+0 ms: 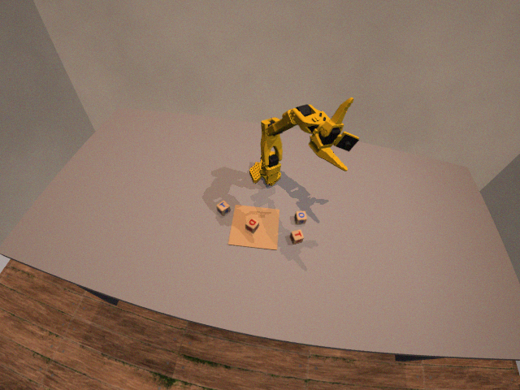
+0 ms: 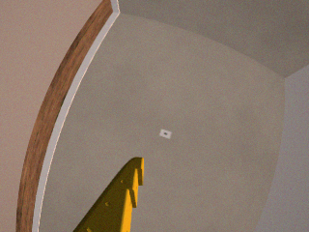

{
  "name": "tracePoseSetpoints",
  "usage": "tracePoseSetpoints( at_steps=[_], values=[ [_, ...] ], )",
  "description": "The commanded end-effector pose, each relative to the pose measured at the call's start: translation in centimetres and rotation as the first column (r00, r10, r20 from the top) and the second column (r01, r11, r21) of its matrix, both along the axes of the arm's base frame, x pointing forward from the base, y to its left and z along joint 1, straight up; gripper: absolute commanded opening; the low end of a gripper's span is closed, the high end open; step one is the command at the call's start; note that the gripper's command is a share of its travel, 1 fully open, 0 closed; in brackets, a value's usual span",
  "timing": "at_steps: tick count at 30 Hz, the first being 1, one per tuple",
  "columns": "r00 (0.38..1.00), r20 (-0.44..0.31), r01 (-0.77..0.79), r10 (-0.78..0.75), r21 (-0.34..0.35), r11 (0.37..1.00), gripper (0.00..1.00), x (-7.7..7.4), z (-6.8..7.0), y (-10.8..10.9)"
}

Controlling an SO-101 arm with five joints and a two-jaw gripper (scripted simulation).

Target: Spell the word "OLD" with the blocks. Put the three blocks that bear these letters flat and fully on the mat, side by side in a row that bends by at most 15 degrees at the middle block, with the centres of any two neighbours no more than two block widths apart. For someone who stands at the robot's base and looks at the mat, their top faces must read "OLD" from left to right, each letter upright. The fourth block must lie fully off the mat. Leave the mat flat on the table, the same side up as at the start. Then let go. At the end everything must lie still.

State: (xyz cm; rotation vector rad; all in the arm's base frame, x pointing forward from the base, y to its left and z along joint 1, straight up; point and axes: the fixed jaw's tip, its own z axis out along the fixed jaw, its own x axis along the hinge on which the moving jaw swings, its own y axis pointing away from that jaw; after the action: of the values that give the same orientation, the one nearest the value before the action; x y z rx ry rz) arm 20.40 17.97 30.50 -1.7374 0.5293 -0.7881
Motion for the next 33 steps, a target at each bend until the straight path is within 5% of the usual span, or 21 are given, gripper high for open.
tracePoseSetpoints(
  at_steps=[1, 33],
  values=[
    [0.997, 0.079, -0.003, -0.003, 0.072, 0.997, 1.0, -1.2, 2.5, -1.1],
    [0.978, 0.208, -0.02, -0.02, 0.188, 0.982, 1.0, -4.3, 6.1, -3.8]
  ],
)
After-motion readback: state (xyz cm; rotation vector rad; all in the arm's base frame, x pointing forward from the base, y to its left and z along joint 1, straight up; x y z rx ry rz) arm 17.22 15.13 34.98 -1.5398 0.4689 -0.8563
